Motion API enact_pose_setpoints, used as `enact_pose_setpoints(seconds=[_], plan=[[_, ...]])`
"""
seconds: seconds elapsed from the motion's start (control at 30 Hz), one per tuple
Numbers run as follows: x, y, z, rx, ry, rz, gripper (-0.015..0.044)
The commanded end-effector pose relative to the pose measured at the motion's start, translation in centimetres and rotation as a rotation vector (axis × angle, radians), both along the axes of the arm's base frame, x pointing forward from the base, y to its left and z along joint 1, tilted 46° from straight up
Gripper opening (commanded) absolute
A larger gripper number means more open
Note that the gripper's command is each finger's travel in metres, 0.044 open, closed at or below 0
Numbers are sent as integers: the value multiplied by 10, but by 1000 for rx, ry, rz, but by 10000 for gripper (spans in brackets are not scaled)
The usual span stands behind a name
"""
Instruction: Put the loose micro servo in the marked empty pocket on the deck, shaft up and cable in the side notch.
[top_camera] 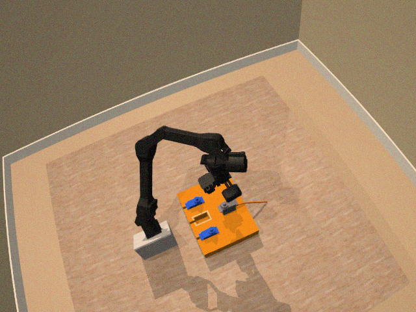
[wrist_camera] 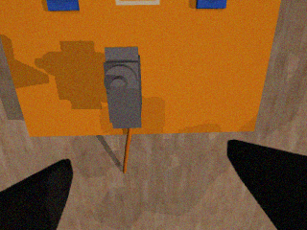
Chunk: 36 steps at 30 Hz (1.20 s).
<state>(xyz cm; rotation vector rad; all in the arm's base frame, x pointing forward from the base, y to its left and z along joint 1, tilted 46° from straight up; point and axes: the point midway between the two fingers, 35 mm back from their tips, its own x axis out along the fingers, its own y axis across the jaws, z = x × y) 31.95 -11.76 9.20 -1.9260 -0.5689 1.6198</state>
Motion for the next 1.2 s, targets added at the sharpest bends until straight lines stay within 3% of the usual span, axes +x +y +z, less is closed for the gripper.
enact_pose_setpoints(seconds=[0.0, 0.4, 1.0, 1.17], plan=[[8, 8, -32, 67, 75, 39, 440], [9, 29, -65, 96, 110, 54, 440], [10, 44, -80, 97, 110, 54, 440], [10, 44, -80, 97, 110, 54, 309]])
